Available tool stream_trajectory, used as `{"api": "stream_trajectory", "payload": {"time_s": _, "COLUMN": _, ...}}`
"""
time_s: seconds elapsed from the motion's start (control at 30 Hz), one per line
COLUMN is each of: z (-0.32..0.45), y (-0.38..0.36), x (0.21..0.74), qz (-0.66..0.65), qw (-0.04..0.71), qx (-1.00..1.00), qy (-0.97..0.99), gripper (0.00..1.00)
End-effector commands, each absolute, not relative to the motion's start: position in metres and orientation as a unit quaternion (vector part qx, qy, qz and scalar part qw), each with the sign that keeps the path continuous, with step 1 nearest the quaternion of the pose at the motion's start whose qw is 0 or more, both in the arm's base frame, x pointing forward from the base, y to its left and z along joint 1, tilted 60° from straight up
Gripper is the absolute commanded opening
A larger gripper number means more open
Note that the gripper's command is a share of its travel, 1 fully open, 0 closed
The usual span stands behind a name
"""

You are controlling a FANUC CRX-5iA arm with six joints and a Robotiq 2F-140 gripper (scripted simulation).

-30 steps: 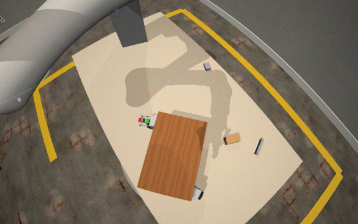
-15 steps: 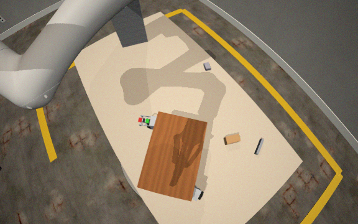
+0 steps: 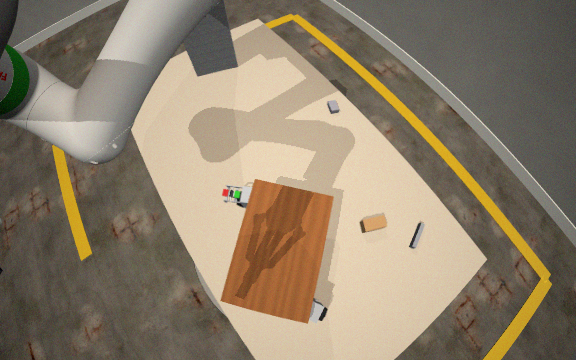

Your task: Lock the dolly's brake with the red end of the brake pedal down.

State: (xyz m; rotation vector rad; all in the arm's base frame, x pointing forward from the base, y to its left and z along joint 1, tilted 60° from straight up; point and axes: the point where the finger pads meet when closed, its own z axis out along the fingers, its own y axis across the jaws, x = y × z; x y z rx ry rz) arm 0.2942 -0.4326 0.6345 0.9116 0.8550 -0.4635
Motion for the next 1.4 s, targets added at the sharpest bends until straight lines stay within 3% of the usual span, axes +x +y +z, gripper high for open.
{"api": "stream_trajectory", "payload": {"time_s": 0.0, "z": 0.573, "y": -0.432, "x": 0.327, "qz": -0.175, "qw": 0.734, "qx": 0.441, "qy": 0.486, "gripper": 0.0}}
{"api": "stream_trajectory", "payload": {"time_s": 0.17, "z": 0.521, "y": -0.431, "x": 0.354, "qz": -0.175, "qw": 0.734, "qx": 0.441, "qy": 0.486, "gripper": 0.0}}
{"api": "stream_trajectory", "payload": {"time_s": 0.37, "z": 0.456, "y": -0.409, "x": 0.379, "qz": -0.123, "qw": 0.658, "qx": 0.441, "qy": 0.598, "gripper": 0.0}}
{"api": "stream_trajectory", "payload": {"time_s": 0.7, "z": 0.369, "y": -0.379, "x": 0.409, "qz": -0.102, "qw": 0.623, "qx": 0.435, "qy": 0.642, "gripper": 0.0}}
{"api": "stream_trajectory", "payload": {"time_s": 0.93, "z": 0.274, "y": -0.329, "x": 0.425, "qz": -0.067, "qw": 0.557, "qx": 0.414, "qy": 0.716, "gripper": 0.0}}
{"api": "stream_trajectory", "payload": {"time_s": 1.37, "z": 0.216, "y": -0.289, "x": 0.424, "qz": -0.042, "qw": 0.504, "qx": 0.391, "qy": 0.769, "gripper": 0.0}}
